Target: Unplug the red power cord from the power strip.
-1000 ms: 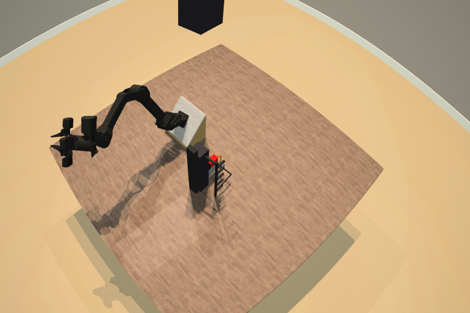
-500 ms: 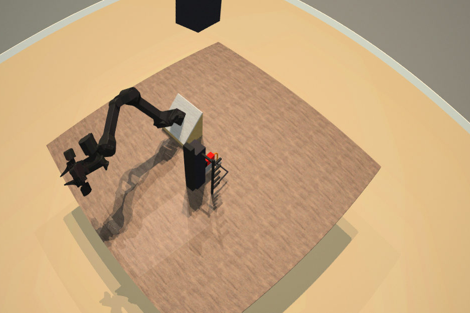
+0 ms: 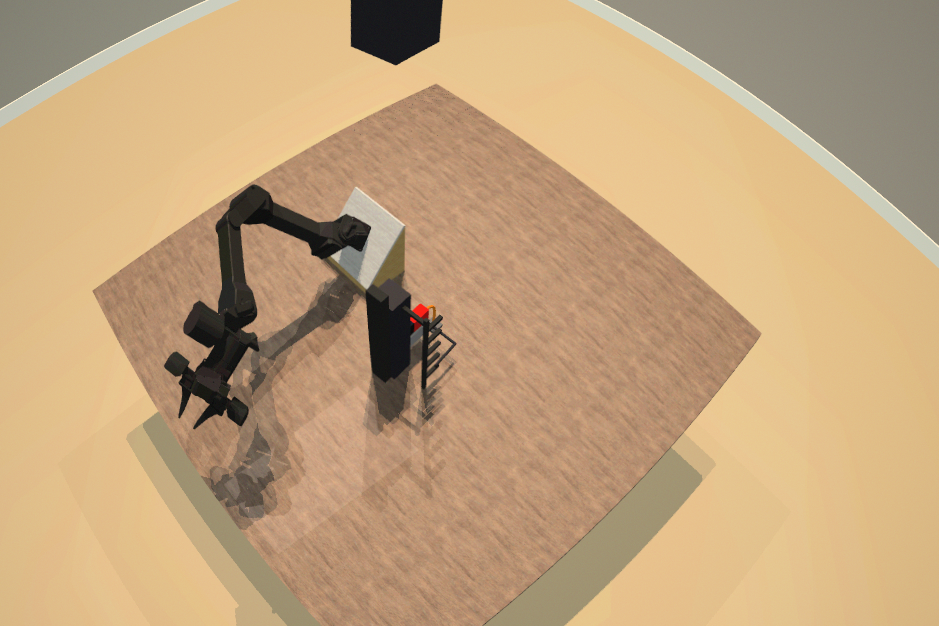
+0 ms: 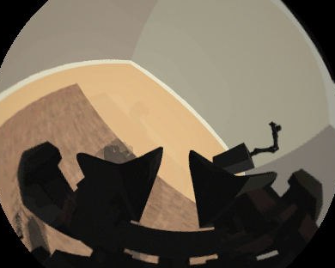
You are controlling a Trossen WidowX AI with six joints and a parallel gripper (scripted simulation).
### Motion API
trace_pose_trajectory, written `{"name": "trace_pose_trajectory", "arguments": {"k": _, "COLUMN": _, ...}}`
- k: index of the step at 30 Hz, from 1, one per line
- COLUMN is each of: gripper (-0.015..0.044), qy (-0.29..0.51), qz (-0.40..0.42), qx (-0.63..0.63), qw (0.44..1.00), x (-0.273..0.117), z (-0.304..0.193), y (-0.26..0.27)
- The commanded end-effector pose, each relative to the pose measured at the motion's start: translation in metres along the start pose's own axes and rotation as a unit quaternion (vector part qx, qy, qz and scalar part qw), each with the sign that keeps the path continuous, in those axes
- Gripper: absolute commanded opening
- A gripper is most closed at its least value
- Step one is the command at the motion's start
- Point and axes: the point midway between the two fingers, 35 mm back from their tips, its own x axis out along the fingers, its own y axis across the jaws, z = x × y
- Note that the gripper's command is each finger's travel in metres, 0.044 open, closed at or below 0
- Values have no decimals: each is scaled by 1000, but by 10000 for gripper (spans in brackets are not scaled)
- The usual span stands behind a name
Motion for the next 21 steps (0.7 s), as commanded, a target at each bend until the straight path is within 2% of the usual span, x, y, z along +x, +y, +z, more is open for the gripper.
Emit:
{"name": "trace_pose_trajectory", "arguments": {"k": 1, "gripper": 160, "qy": -12, "qz": 71, "qx": -7, "qw": 997, "x": -13, "z": 8, "y": 49}}
{"name": "trace_pose_trajectory", "arguments": {"k": 11, "gripper": 160, "qy": -41, "qz": 212, "qx": -25, "qw": 976, "x": -61, "z": 25, "y": 137}}
{"name": "trace_pose_trajectory", "arguments": {"k": 21, "gripper": 160, "qy": -74, "qz": 362, "qx": -58, "qw": 928, "x": -146, "z": 38, "y": 219}}
